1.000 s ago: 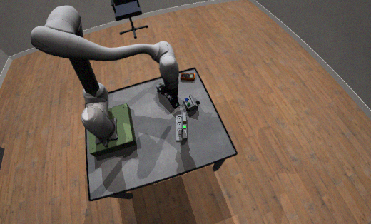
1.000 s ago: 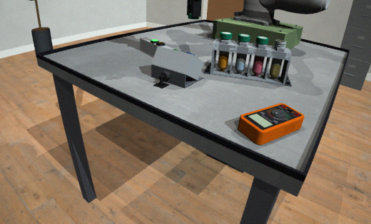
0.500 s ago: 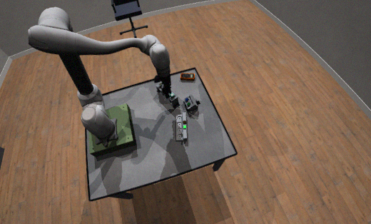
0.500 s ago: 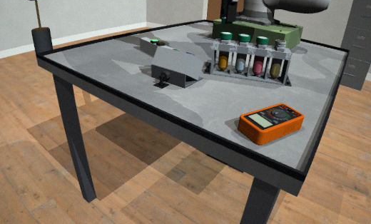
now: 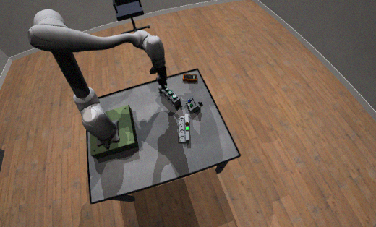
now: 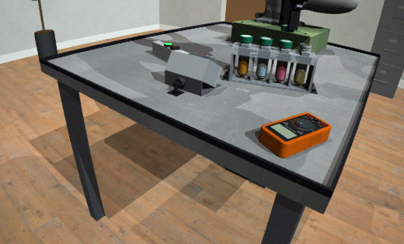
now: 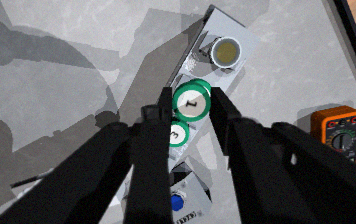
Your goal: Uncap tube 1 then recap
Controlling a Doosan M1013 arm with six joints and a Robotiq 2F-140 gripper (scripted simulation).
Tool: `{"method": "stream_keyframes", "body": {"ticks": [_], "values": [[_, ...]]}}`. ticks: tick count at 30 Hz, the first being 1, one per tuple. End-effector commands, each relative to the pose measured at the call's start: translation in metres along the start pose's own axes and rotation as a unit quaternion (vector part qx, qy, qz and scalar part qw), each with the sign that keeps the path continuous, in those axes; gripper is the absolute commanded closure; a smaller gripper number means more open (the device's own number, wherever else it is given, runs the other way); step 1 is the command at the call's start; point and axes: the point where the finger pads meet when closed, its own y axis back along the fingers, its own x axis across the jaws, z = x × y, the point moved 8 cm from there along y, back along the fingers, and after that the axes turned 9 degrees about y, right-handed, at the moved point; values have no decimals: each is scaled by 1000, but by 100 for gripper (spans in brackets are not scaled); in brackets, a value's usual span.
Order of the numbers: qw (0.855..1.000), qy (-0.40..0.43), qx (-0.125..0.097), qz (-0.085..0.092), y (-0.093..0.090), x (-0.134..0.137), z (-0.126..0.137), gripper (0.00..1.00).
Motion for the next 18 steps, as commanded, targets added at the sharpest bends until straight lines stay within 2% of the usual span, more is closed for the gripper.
{"method": "stream_keyframes", "body": {"ticks": [1,4,11,18], "values": [[1000,-1,-1,0,0,27,-21,70],[1000,-1,-1,0,0,42,-34,70],[1000,-1,-1,0,0,42,-34,70],[1000,-1,-1,0,-21,42,-34,70]]}}
